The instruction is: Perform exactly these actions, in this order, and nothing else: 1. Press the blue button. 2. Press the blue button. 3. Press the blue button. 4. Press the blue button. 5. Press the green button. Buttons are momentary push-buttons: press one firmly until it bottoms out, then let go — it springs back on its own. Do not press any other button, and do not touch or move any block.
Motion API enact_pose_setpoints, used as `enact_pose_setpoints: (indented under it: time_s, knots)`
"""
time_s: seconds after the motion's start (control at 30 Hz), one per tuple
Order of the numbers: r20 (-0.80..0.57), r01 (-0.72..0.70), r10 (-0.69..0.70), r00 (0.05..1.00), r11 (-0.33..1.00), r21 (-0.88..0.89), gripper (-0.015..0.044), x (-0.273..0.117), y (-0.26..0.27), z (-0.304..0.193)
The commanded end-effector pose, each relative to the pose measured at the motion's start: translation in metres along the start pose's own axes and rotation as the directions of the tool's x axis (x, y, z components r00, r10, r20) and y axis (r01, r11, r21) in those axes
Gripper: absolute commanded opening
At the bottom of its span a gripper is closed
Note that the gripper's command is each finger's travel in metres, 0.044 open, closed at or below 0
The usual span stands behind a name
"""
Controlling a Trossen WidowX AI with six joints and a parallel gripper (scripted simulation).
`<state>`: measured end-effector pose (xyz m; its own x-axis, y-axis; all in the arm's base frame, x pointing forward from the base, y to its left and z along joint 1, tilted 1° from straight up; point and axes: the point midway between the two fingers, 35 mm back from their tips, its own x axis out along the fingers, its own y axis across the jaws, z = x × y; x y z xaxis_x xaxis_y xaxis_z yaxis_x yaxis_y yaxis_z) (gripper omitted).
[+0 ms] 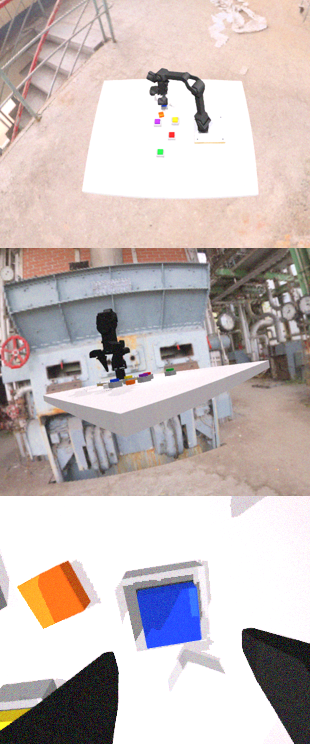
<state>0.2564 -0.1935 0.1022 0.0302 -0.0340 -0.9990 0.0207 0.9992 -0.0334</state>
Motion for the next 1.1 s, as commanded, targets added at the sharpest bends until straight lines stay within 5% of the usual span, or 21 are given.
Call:
enact_pose_setpoints:
  time_s: [0.0,0.17,1.07]
  knots:
    - [-0.001,0.000,0.000,1.000,1.000,0.005,0.0137,0.012,0.000,-0.001]
    - [-0.001,0.000,0.000,1.000,1.000,0.005,0.0020,0.012,0.000,-0.001]
    - [-0.002,0.000,0.000,1.000,1.000,0.005,0.0020,0.041,0.000,-0.001]
